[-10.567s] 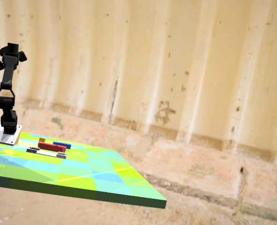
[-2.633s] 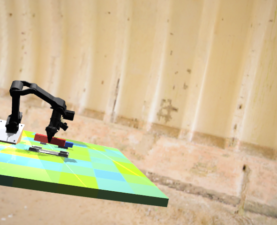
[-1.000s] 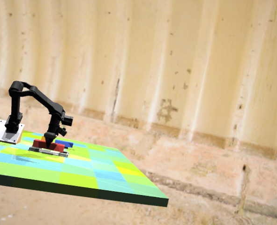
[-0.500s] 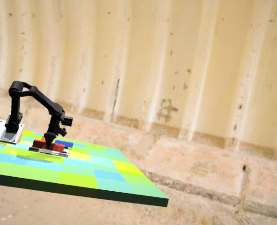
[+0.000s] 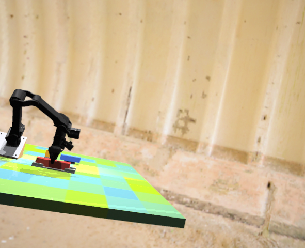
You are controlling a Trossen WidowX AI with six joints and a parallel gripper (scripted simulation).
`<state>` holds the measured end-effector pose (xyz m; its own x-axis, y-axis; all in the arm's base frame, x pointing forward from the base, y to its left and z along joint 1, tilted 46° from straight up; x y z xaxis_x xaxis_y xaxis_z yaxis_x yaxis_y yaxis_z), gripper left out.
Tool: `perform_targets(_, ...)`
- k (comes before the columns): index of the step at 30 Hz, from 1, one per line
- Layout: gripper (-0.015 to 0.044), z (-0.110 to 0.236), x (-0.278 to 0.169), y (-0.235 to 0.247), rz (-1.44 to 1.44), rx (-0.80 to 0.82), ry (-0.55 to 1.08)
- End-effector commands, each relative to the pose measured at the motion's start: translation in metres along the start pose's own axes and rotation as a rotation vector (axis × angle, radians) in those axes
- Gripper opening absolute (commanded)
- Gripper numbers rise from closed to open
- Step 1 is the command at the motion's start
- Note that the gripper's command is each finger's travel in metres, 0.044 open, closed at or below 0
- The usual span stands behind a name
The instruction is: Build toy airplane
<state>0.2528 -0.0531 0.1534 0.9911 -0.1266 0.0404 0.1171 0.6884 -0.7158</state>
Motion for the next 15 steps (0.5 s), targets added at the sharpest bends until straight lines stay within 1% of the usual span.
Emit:
perform_targets(1, 0.044, 0.0, 0.0, 0.0, -0.001, -0.001, 0.0)
perform_targets(10, 0.044, 0.002, 0.001, 0.0, -0.001, 0.0, 0.0)
perform_targets(12, 0.044, 0.021, 0.003, 0.001, 0.0, 0.006, -0.001)
perform_targets(15, 0.044, 0.067, 0.005, 0.002, 0.003, 0.009, -0.001)
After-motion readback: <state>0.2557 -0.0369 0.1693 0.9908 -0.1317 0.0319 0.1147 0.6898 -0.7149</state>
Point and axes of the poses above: the point midway between the two fingers, 35 mm back from their tips, its own z axis back along the fingers, its own y axis across the jaws, x = y × z, the point moved 10 cm from there along z, back along the fingers
